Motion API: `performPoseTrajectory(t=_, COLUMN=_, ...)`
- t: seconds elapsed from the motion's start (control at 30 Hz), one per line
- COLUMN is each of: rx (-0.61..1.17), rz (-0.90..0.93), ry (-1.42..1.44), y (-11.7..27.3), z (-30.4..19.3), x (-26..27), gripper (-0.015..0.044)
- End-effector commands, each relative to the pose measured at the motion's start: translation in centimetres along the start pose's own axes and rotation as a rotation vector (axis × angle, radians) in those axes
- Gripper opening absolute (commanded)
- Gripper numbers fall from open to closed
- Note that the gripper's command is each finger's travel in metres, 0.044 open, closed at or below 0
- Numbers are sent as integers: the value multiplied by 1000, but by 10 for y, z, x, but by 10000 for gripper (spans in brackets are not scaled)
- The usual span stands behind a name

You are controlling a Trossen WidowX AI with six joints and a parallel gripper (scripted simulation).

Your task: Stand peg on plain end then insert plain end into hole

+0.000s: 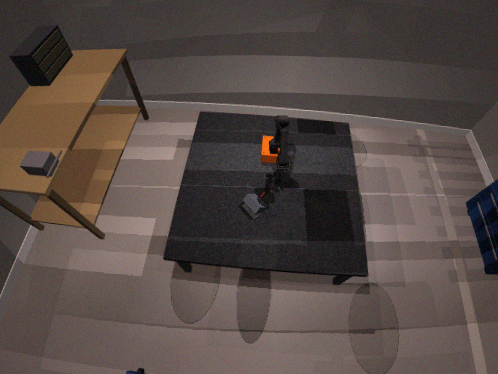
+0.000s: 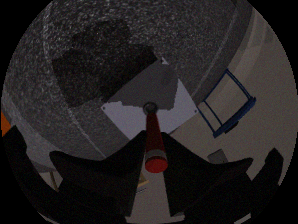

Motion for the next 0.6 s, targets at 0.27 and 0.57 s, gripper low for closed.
performPoseTrajectory(t=0.27, rx=0, rz=-2, ry=1, y=-12, z=0, x=1, gripper=0)
performPoseTrajectory(t=0.57, rx=1, rz=-2, ry=0, y=-24, z=0, x=1, gripper=0)
Point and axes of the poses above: the point midway between the two fingers, 35 mm back from their tips, its own y axis back along the fingers, its own x axis across the jaws, z = x × y, the point moved 5 cm from there along y, back along the fingers, and after that the axes turned 9 degrees about y, right-handed, at the moved point
